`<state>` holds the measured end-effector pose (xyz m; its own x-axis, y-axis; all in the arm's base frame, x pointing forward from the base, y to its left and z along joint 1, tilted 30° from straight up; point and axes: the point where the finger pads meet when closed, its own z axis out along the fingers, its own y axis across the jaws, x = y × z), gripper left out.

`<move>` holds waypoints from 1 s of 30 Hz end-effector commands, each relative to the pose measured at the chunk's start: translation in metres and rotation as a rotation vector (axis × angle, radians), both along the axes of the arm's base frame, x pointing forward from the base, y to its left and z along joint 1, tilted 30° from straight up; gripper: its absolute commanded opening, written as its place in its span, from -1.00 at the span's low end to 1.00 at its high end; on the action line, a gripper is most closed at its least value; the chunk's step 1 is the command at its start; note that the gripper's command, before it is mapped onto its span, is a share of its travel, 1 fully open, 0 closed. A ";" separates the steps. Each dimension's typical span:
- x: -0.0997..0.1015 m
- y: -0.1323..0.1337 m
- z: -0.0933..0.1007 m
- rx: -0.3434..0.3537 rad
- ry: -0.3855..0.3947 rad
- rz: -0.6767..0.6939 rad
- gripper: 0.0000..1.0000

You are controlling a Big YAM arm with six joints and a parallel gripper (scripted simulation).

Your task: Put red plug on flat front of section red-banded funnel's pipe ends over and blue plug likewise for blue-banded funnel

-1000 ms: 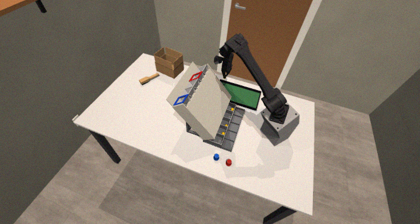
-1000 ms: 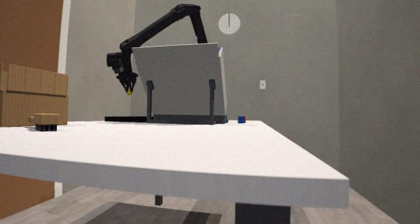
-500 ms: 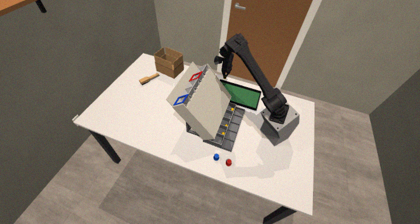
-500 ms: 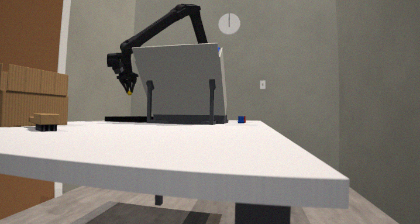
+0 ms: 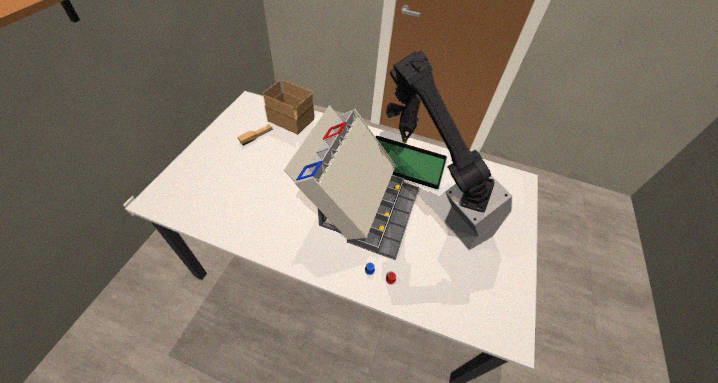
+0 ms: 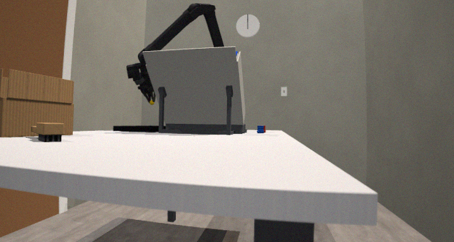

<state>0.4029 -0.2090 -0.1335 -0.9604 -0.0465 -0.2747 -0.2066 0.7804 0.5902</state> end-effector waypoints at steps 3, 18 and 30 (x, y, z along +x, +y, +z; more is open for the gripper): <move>-0.026 -0.031 0.023 -0.036 -0.065 0.007 -1.00; -0.027 -0.030 0.023 -0.034 -0.061 0.008 -1.00; -0.037 0.023 0.092 -0.052 -0.132 -0.054 -1.00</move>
